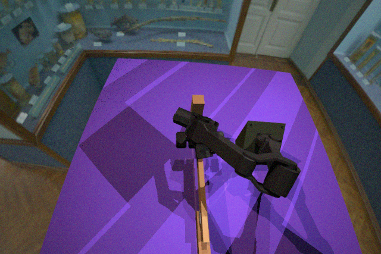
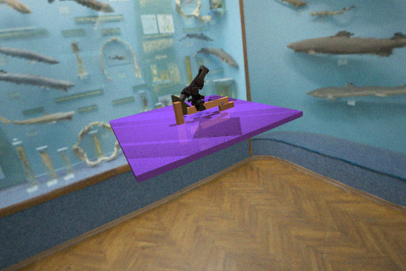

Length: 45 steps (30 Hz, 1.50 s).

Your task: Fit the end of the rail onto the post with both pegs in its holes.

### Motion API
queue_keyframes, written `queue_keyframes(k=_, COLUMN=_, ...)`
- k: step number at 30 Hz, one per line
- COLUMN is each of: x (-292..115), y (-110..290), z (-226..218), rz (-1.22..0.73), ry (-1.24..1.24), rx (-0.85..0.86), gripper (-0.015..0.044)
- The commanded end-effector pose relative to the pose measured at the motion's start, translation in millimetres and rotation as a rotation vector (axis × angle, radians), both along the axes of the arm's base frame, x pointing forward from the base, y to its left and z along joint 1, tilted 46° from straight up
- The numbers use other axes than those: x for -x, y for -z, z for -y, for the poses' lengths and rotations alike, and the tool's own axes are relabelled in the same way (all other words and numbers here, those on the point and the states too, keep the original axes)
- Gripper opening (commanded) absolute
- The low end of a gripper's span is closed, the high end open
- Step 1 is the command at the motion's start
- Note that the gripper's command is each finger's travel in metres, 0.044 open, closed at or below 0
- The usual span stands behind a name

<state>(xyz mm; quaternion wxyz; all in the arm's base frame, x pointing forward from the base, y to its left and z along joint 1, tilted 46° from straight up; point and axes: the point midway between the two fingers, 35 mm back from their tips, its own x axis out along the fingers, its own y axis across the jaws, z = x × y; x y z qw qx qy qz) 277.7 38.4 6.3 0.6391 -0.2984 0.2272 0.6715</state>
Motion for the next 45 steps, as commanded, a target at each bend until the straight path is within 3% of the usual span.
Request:
queue_keyframes(k=1, x=-1.9, y=-2.5, z=2.2, rz=0.010, ry=0.008, rx=0.002, gripper=0.0000)
queue_keyframes(k=45, x=-0.1, y=3.3, z=1.8, rz=0.010, ry=0.008, rx=0.002, gripper=0.0000)
